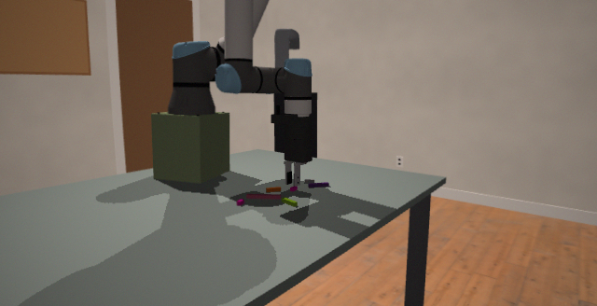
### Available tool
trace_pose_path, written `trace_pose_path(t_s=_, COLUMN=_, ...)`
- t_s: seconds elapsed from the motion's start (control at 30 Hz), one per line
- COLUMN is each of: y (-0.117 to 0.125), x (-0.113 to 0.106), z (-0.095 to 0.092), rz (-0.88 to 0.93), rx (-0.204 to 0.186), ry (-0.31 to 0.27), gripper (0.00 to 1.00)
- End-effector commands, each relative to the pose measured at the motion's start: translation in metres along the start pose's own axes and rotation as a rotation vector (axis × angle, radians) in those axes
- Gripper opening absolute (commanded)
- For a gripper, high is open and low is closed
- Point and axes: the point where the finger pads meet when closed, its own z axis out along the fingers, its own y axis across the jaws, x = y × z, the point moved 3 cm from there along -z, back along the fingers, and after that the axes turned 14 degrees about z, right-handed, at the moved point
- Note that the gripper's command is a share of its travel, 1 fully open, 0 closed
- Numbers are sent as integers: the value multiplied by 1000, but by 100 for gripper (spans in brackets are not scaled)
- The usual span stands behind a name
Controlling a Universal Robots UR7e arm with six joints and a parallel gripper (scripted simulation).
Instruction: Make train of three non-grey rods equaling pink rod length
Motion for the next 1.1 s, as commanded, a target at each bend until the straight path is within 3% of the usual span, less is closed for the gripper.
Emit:
trace_pose_path(t_s=0.0, y=0, x=0, z=0, rz=0, rx=1, ry=0, gripper=54)
trace_pose_path(t_s=1.07, y=0, x=0, z=3, rz=0, rx=1, ry=0, gripper=54)
